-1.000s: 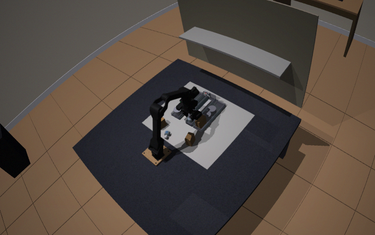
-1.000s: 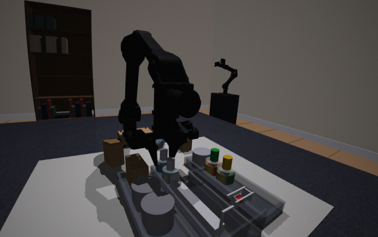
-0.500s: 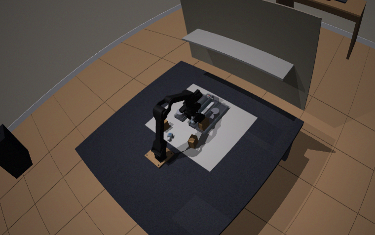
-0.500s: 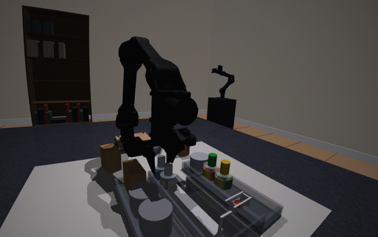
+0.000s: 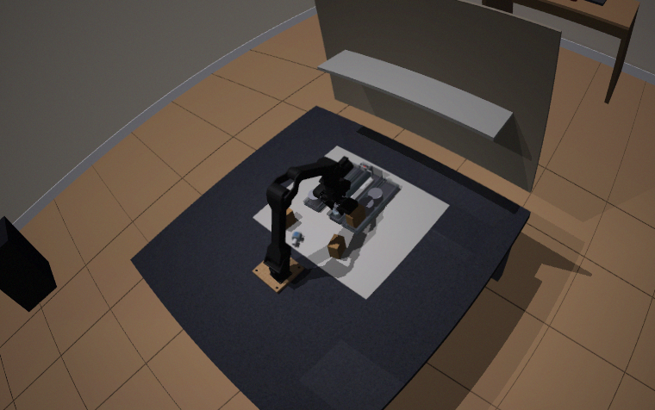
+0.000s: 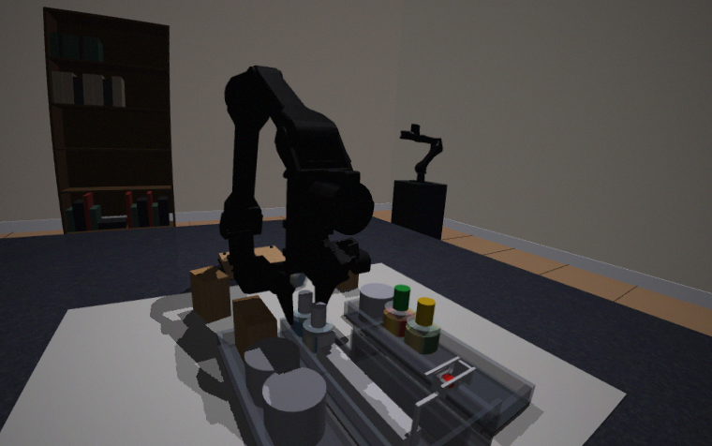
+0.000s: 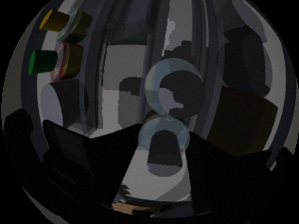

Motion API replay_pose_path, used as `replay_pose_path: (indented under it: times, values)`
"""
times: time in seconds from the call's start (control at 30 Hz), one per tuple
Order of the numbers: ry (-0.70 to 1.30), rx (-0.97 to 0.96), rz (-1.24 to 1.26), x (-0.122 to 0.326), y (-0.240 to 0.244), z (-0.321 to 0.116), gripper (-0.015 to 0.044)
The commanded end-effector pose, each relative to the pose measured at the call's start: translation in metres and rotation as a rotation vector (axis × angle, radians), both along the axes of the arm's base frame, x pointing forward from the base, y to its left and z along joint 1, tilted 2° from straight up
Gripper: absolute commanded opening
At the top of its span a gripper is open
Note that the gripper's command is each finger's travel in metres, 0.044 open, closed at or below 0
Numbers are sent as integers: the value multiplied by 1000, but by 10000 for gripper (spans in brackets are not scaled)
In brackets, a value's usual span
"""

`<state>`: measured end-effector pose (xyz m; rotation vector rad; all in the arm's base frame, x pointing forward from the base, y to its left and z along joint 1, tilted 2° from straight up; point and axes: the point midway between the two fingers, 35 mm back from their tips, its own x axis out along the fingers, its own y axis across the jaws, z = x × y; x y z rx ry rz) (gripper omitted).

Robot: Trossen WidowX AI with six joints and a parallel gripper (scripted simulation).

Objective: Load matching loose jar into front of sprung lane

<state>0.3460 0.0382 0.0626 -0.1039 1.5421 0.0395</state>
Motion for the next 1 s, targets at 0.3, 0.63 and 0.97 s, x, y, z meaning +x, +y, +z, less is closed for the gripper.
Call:
replay_pose_path:
  times: [0.3, 0.63, 0.97]
  values:
    - [-14, 7, 3, 1, 1, 0, 0]
    - [-14, 6, 3, -1, 1, 0, 0]
    - [-13, 6, 3, -3, 0, 0, 0]
